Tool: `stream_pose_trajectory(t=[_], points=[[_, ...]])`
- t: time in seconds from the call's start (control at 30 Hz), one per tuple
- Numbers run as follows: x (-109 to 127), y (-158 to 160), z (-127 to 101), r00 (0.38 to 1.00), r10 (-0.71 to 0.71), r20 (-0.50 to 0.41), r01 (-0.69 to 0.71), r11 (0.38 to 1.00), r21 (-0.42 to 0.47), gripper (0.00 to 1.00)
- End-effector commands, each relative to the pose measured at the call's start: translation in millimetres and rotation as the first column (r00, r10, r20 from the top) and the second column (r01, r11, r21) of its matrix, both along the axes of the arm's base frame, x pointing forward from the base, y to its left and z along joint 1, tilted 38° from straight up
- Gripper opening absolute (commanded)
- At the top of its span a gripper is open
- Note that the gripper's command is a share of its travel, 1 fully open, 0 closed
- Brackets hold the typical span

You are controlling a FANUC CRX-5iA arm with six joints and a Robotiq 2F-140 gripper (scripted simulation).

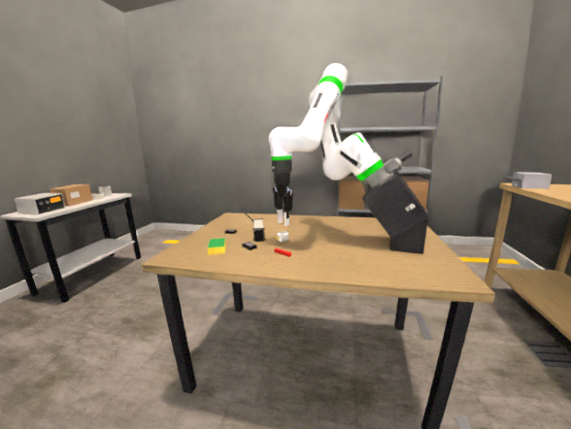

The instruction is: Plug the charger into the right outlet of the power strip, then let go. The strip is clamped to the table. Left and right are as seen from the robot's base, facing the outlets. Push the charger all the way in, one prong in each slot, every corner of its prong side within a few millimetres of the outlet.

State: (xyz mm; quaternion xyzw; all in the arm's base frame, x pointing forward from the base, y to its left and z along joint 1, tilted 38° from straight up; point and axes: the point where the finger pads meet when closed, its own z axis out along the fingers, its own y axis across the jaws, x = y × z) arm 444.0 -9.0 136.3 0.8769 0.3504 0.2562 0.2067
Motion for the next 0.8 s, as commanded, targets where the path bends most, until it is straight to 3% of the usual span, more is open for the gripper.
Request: stream_pose_trajectory(t=[0.0,0.77], points=[[0.2,0.2,0.5,1.0,0.0,0.001,0.0,1.0,0.0,0.38],[11.5,-3.3,-14.5,1.0,-0.001,0.001,0.001,1.0,-0.001,0.38]])
